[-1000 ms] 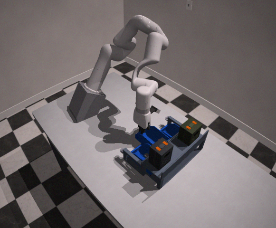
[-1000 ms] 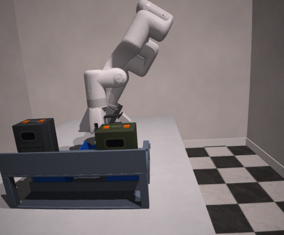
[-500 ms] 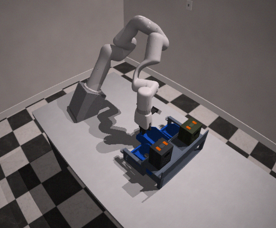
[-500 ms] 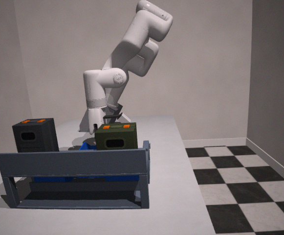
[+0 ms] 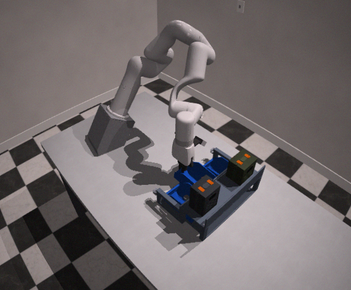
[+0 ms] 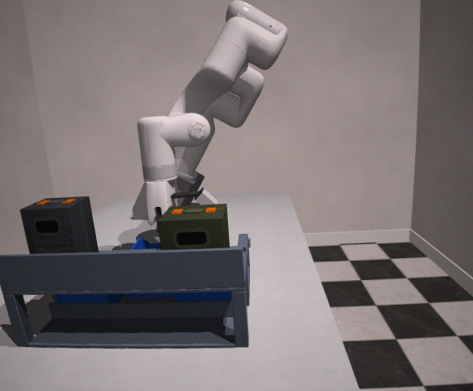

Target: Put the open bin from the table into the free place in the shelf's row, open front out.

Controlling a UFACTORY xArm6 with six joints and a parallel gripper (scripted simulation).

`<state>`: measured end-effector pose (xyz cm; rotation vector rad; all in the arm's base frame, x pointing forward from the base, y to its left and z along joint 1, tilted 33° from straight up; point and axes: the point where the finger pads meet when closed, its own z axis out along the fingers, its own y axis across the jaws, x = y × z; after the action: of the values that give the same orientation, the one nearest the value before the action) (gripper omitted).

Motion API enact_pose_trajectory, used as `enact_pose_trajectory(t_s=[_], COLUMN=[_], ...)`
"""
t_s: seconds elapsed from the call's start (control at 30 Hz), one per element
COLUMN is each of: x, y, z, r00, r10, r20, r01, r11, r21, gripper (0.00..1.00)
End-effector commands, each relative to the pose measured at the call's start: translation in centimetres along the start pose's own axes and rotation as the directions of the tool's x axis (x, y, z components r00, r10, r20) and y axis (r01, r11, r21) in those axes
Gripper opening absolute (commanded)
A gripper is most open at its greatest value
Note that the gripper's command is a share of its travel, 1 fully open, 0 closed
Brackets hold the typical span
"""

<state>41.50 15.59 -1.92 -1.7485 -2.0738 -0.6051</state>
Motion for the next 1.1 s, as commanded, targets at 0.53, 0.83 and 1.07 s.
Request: enact_pose_trajectory(t_s=[0.53, 0.83, 1.07], x=[0.0, 0.0, 0.0], y=[1.6, 1.6, 2.6], z=[-0.1, -0.1, -0.1], r00=[1.000, 1.000, 1.000], r10=[-0.001, -0.001, -0.001], r20=[0.001, 0.001, 0.001], r01=[0.001, 0.001, 0.001], r11=[1.000, 1.000, 1.000], r21=[-0.003, -0.003, -0.003], gripper=[0.00, 0.00, 0.00])
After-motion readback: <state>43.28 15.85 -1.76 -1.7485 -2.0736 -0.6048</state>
